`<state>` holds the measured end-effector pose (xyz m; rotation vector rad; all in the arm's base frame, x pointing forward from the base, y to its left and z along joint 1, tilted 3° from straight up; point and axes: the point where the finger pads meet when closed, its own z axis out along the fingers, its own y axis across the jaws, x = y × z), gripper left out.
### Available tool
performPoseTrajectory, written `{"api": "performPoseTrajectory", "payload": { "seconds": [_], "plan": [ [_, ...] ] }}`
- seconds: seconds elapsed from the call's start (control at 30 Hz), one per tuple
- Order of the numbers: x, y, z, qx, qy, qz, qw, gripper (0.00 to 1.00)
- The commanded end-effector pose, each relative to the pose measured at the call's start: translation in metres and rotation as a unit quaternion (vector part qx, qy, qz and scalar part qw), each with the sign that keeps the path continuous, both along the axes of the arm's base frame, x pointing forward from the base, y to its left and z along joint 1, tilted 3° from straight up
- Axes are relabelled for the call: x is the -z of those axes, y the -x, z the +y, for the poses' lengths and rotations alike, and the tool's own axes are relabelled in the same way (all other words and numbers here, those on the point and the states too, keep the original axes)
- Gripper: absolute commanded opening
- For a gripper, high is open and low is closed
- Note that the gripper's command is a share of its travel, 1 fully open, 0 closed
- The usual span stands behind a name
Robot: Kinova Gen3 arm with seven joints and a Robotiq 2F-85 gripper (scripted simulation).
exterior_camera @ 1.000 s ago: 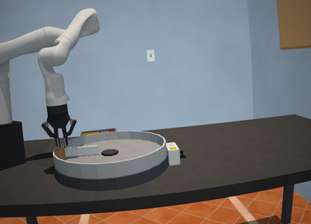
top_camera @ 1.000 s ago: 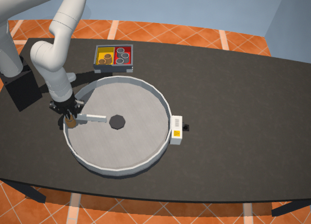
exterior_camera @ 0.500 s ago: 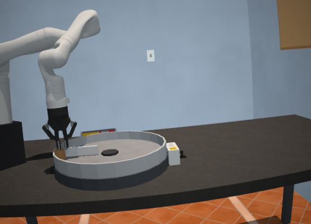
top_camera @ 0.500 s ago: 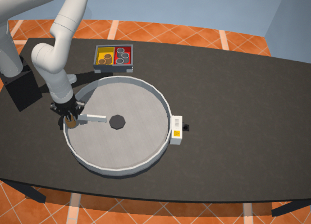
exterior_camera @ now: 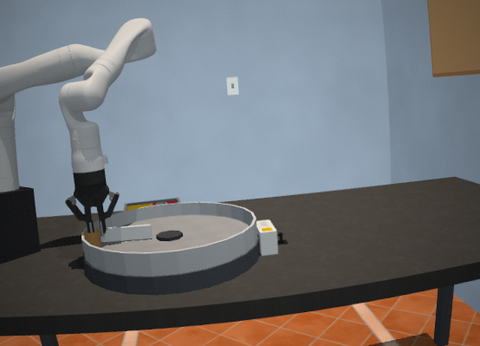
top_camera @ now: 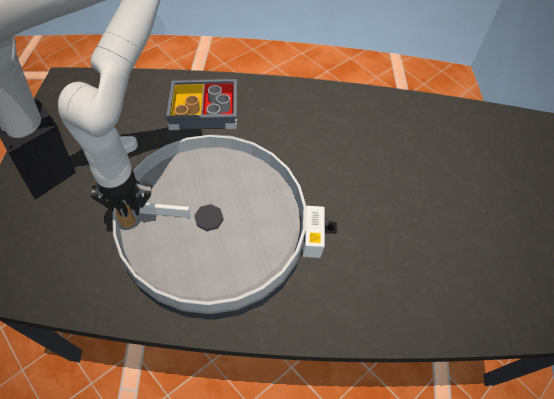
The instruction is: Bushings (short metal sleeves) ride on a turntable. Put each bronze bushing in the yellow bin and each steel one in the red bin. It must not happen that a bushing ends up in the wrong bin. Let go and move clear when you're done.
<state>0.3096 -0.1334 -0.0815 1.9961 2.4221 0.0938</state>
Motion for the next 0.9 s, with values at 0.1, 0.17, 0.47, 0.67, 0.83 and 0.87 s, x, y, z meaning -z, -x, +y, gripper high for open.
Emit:
{"api": "performPoseTrajectory", "payload": {
  "seconds": [0.1,0.17,0.47,0.67,0.83,0.87],
  "plan": [
    [0.0054,0.0000,-0.0003,0.000,0.000,0.000,1.000,0.18],
    [0.0068,0.0000,-0.0003,0.000,0.000,0.000,1.000,0.18],
    [0.0068,0.0000,-0.0003,0.000,0.000,0.000,1.000,0.18],
    [0.0067,-0.0001,-0.0002,0.000,0.000,0.000,1.000,0.00],
    [0.0067,-0.0001,-0.0002,0.000,0.000,0.000,1.000,0.00],
    [0.0067,-0.0001,-0.0002,0.000,0.000,0.000,1.000,0.00]
  ]
}}
